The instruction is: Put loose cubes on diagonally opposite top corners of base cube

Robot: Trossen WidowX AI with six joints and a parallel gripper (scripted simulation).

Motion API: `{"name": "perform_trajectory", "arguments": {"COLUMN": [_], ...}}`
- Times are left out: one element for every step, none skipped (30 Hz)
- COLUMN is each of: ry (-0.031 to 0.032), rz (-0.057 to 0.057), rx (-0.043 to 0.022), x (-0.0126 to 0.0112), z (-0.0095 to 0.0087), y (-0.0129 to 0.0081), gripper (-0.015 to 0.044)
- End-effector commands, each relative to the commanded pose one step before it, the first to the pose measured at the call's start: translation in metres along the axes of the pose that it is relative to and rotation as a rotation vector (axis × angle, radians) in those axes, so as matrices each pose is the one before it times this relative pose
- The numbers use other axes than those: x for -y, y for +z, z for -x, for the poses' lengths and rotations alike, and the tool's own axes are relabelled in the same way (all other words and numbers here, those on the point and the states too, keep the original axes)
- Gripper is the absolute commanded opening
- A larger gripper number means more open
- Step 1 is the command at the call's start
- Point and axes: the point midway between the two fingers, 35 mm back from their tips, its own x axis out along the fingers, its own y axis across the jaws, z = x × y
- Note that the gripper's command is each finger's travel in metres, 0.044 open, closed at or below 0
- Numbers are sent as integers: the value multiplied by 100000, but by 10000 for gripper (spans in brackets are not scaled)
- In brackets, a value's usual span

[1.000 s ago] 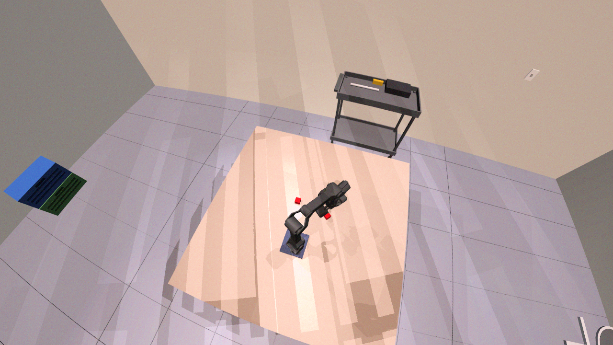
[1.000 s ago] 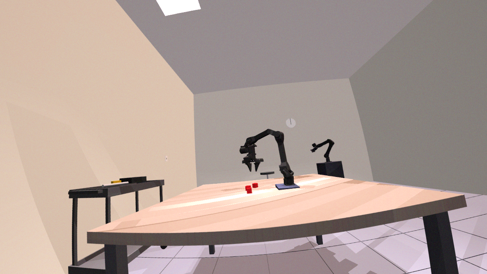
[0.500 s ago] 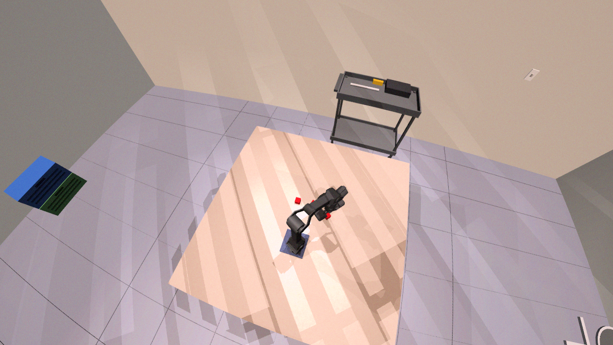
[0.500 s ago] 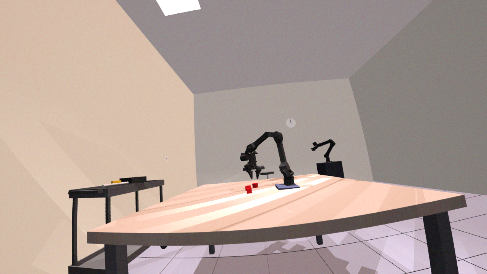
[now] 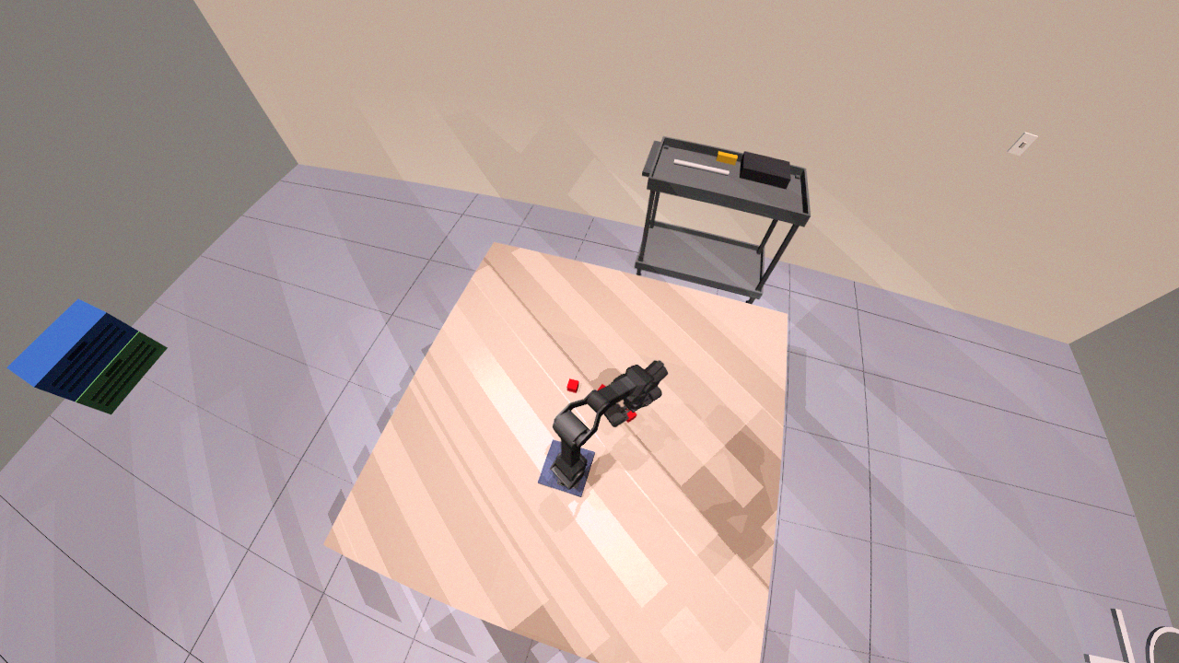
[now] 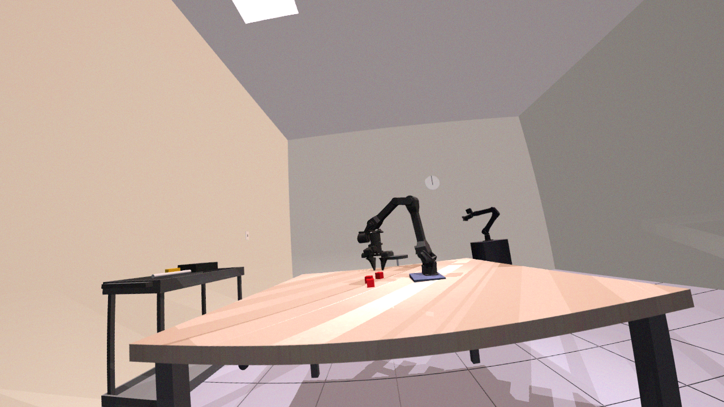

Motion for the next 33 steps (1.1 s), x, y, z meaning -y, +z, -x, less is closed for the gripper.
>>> {"name": "perform_trajectory", "arguments": {"ry": [175,1,1,1,1,1,1,2,2,2,2,2,1,0,0,0,0,0,0,0,0,0,0,-1,-4,-6,-7,-7,-7,-6,-6,-5,-5], "rz": [-462,0,0,0,0,0,0,0,0,0,0,0,0,0,0,0,0,0,0,0,0,0,0,0,0,0,0,0,0,0,0,0,0], "rx": [-570,1,1,1,1,1,1,1,0,0,0,0,0,0,0,0,0,0,0,0,0,0,0,0,0,0,0,0,0,0,0,-1,-1], "x": [-17,0,-1,-2,-3,-4,-5,-6,-7,-8,-9,-8,-5,-2,0,0,0,0,0,0,0,0,0,11,32,51,59,55,52,48,44,40,37], "z": [-873,-164,-164,-163,-163,-163,-163,-162,-162,-162,-161,-133,-80,-27,0,0,0,0,0,0,0,0,0,49,147,246,301,303,304,305,307,308,309], "y": [-88,0,0,0,0,-1,-1,-1,-1,-1,-2,-1,-1,0,0,0,0,0,0,0,0,0,0,2,6,9,11,10,9,9,8,7,6], "gripper": [265,265,265,265,265,265,265,265,265,265,265,265,265,265,239,212,186,160,134,107,105,105,105,105,105,105,105,105,105,105,105,105,105]}}
